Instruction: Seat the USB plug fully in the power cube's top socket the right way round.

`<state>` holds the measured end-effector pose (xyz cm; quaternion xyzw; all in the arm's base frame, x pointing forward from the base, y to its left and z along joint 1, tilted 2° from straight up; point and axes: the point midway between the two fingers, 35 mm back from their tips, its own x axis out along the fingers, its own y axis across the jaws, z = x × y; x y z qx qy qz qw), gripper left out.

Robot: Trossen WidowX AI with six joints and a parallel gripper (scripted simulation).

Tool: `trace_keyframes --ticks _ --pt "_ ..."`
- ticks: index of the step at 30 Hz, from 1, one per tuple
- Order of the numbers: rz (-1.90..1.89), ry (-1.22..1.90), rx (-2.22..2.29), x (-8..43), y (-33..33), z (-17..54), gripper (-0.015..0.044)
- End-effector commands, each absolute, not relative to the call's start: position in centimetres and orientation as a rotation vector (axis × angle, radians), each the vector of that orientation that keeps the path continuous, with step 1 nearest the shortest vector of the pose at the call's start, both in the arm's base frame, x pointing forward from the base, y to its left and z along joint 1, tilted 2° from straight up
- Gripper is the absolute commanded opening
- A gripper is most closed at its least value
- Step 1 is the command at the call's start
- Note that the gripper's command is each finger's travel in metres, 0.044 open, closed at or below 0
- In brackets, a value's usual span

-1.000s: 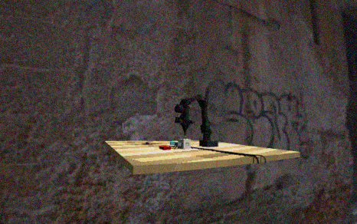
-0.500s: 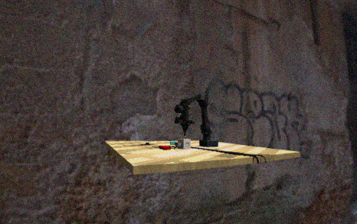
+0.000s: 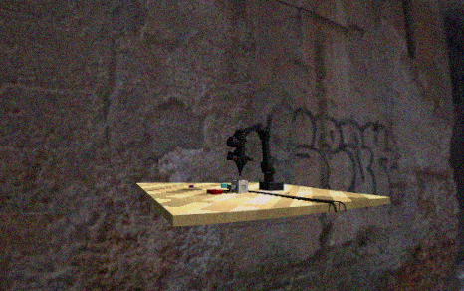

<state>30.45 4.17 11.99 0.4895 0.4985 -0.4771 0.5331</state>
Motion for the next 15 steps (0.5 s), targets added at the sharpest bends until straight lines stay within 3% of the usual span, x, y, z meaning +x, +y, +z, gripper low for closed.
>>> trace_keyframes --ticks 1,15 --pt "-1.146 1.184 1.168 30.42 4.08 11.80 0.0000" --pt "-1.154 1.178 1.175 30.47 3.99 11.64 0.0000"
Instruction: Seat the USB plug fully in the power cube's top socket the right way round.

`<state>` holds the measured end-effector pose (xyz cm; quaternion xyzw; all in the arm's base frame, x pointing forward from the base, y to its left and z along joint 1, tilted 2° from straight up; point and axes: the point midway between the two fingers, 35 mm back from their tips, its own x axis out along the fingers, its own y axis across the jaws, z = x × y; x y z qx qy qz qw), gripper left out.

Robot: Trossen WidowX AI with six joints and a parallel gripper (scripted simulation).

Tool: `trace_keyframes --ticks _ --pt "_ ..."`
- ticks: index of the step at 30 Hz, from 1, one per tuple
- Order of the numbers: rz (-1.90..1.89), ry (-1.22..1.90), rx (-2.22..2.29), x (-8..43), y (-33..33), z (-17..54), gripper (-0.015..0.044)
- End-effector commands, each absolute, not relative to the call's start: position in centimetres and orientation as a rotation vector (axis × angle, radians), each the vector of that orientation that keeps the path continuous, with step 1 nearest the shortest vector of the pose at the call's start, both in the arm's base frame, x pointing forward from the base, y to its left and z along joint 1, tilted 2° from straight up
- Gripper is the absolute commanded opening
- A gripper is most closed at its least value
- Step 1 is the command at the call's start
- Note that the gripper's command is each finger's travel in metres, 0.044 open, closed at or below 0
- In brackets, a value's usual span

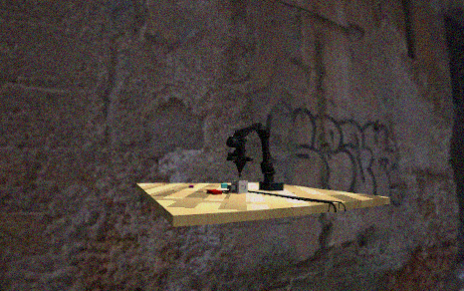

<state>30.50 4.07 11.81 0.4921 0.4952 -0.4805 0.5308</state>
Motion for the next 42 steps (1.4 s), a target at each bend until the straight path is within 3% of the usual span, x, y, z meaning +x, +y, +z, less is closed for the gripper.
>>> trace_keyframes --ticks 1,42 --pt "-1.155 1.177 1.175 30.47 3.98 11.63 0.0000" --pt "-1.178 1.160 1.194 30.61 3.73 11.15 0.0000"
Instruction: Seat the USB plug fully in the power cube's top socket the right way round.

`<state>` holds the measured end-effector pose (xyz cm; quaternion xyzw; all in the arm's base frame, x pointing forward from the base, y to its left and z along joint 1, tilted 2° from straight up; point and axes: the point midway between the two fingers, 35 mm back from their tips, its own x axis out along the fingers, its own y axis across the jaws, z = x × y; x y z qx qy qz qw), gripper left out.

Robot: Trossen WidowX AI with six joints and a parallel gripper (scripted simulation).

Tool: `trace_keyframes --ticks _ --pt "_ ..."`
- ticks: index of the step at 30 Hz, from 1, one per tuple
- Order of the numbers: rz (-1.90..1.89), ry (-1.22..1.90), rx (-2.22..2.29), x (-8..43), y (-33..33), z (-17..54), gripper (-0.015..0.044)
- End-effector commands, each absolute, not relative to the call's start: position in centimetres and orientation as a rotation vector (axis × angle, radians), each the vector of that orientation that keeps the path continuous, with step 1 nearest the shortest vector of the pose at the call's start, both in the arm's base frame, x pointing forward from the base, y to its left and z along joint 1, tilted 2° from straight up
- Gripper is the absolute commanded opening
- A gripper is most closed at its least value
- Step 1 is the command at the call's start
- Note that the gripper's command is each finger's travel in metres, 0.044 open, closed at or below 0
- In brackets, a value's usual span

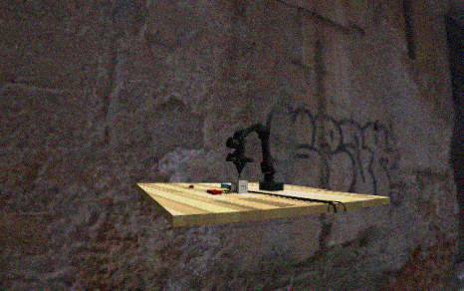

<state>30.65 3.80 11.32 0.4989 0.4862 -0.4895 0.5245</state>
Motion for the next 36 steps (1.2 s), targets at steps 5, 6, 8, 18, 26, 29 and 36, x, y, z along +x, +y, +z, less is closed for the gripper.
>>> trace_keyframes --ticks 5,6,8,18,26,29,36 --pt "-1.178 1.160 1.194 30.61 3.73 11.09 0.0000" --pt "-1.178 1.160 1.194 30.61 3.73 11.08 0.0000" --pt "-1.178 1.160 1.194 30.61 3.73 11.05 0.0000" --pt "-1.178 1.160 1.194 30.62 3.72 10.93 0.0000" --pt "-1.178 1.160 1.194 30.62 3.72 10.84 0.0000" --pt "-1.178 1.160 1.194 30.62 3.72 10.80 0.0000" --pt "-1.178 1.160 1.194 30.63 3.72 10.72 0.0000"
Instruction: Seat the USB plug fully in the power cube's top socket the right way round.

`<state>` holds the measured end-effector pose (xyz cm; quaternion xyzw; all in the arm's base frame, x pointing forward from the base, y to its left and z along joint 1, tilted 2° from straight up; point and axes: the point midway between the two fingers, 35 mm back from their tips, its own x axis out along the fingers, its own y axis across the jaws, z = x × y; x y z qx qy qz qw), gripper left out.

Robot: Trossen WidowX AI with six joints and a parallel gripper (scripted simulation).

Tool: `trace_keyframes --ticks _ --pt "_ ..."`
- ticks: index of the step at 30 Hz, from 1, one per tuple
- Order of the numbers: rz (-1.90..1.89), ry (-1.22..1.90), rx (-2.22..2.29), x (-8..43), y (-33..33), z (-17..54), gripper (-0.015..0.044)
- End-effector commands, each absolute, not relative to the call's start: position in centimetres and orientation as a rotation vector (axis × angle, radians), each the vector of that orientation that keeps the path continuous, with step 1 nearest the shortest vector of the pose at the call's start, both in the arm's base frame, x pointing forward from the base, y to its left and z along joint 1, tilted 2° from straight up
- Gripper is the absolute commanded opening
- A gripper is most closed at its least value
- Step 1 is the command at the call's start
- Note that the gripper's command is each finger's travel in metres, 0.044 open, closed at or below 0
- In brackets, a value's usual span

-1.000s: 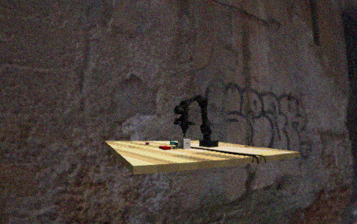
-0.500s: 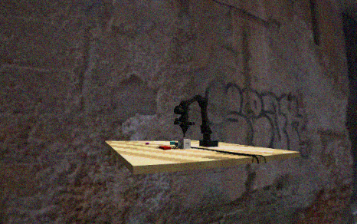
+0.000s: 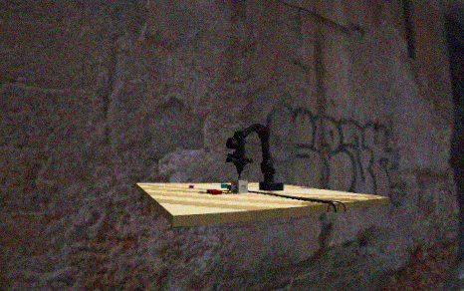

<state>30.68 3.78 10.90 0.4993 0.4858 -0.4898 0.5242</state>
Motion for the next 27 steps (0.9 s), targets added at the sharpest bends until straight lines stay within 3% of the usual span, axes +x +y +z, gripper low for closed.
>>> trace_keyframes --ticks 1,27 --pt "-1.178 1.160 1.194 30.63 3.72 10.70 0.0000" --pt "-1.178 1.160 1.194 30.64 3.71 10.39 0.0000"
